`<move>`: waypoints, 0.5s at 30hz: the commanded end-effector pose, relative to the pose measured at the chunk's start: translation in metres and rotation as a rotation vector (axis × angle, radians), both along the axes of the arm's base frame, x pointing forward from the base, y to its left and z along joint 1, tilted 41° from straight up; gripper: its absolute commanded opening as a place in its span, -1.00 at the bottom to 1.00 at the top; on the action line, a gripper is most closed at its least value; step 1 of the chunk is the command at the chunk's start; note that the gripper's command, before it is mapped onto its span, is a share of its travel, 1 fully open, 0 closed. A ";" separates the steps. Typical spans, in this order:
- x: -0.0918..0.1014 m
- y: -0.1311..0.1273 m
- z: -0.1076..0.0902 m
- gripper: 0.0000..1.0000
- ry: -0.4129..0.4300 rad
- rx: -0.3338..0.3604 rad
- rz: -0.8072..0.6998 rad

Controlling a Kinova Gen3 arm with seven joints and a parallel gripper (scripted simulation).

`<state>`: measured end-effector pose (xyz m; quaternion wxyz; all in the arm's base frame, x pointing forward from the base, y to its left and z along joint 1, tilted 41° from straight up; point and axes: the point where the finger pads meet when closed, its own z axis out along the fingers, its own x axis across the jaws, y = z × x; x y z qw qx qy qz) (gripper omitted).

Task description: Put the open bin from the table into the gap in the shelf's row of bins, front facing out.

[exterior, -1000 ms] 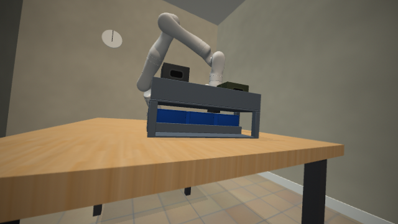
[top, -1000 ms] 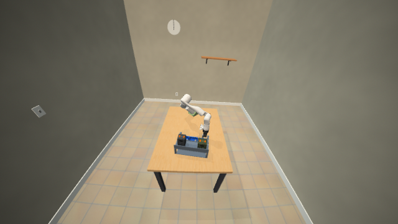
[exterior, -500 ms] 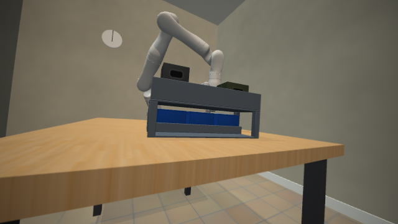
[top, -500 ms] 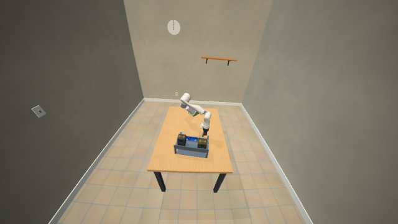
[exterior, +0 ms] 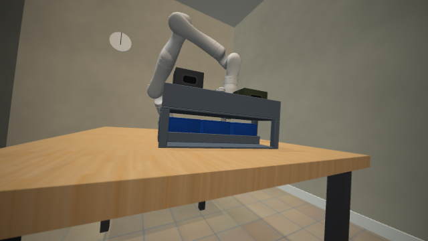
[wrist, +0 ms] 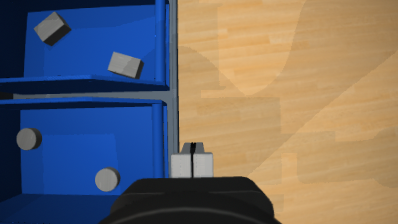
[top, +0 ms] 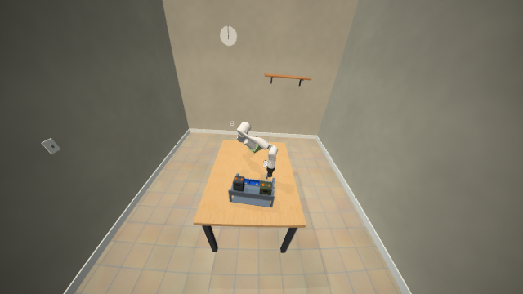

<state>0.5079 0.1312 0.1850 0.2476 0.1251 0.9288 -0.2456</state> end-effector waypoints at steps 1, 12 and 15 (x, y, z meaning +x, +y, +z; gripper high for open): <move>-0.001 0.004 0.004 -1.00 -0.003 0.003 0.003; -0.013 0.019 0.026 -1.00 -0.003 0.003 0.003; -0.017 0.024 0.034 -1.00 -0.003 0.003 0.003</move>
